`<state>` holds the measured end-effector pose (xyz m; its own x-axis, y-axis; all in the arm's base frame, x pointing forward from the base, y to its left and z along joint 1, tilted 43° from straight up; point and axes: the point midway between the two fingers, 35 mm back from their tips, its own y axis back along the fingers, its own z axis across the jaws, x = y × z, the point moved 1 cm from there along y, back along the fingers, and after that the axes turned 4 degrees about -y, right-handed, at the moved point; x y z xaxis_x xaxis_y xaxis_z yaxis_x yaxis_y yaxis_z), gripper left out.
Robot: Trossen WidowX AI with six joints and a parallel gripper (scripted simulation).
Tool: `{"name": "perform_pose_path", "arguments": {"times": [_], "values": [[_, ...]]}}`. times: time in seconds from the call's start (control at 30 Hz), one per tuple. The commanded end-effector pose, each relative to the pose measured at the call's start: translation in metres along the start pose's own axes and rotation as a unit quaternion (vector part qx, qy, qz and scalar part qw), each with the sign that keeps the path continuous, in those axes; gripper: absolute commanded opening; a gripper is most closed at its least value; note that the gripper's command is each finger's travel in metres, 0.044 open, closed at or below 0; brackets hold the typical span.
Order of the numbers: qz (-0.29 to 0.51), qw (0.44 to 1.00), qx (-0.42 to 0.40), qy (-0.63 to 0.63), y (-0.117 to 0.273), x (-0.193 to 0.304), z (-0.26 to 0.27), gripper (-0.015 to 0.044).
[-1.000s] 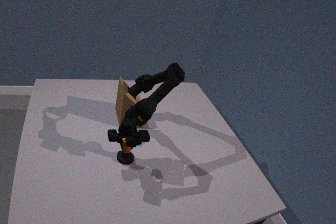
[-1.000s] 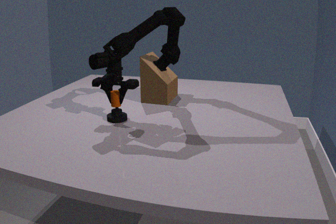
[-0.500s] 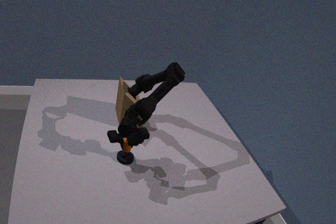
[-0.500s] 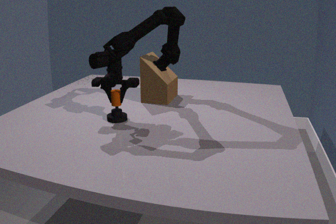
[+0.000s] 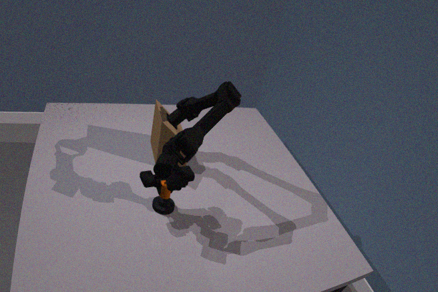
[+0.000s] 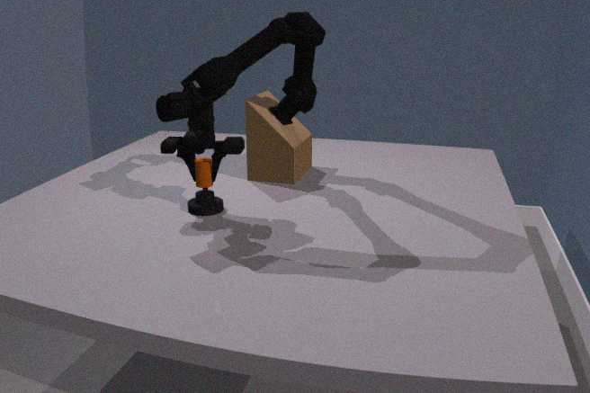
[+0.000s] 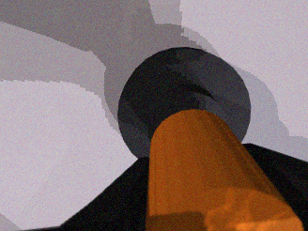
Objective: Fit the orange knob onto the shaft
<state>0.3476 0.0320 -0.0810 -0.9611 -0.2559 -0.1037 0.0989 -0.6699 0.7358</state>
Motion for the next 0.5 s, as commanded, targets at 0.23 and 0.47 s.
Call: {"name": "perform_pose_path", "arguments": {"times": [0.23,0.47], "values": [[-0.004,1.000,0.000,0.004,-0.0010,-0.0035,-0.0014,0.0000],[-0.004,1.000,0.000,0.004,-0.0011,-0.0034,-0.0014,0.0000]]}}
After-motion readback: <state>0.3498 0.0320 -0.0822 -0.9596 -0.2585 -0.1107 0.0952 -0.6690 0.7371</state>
